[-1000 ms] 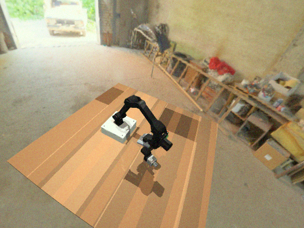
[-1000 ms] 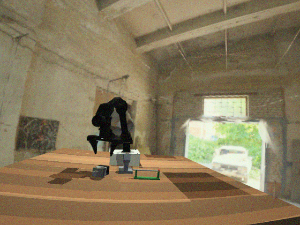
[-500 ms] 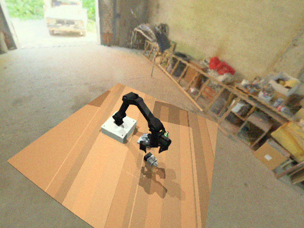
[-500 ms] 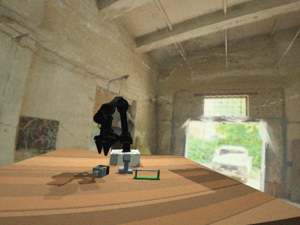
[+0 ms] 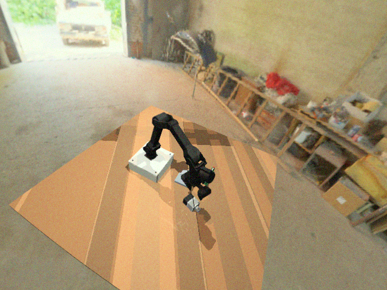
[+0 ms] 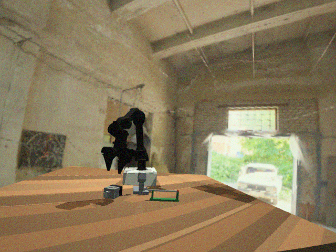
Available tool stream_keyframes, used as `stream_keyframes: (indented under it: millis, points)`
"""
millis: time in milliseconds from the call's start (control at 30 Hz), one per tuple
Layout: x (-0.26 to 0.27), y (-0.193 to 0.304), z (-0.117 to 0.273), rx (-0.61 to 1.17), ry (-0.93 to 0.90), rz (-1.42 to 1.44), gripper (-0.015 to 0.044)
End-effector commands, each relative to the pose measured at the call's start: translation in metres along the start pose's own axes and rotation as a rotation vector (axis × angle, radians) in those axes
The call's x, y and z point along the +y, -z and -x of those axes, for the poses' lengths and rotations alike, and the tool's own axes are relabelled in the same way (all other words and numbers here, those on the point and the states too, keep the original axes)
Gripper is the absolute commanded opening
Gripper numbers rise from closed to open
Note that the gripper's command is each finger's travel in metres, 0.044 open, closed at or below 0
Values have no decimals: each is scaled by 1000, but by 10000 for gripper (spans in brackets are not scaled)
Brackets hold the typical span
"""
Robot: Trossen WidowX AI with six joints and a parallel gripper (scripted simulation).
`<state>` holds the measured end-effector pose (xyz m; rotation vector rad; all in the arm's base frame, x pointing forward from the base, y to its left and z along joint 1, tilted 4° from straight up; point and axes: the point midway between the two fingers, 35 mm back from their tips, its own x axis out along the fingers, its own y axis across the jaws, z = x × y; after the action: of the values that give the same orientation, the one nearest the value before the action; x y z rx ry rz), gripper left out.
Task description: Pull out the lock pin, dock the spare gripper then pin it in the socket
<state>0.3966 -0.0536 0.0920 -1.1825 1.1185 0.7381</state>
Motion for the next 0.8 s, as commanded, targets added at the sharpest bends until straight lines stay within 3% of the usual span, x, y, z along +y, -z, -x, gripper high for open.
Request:
stream_keyframes:
  millis: [0,300,767]
  points:
    - [-3,1,9,-78,147,-850,440]
    - [-3,1,15,-193,195,-1407,440]
    - [-3,1,15,-199,196,-1431,440]
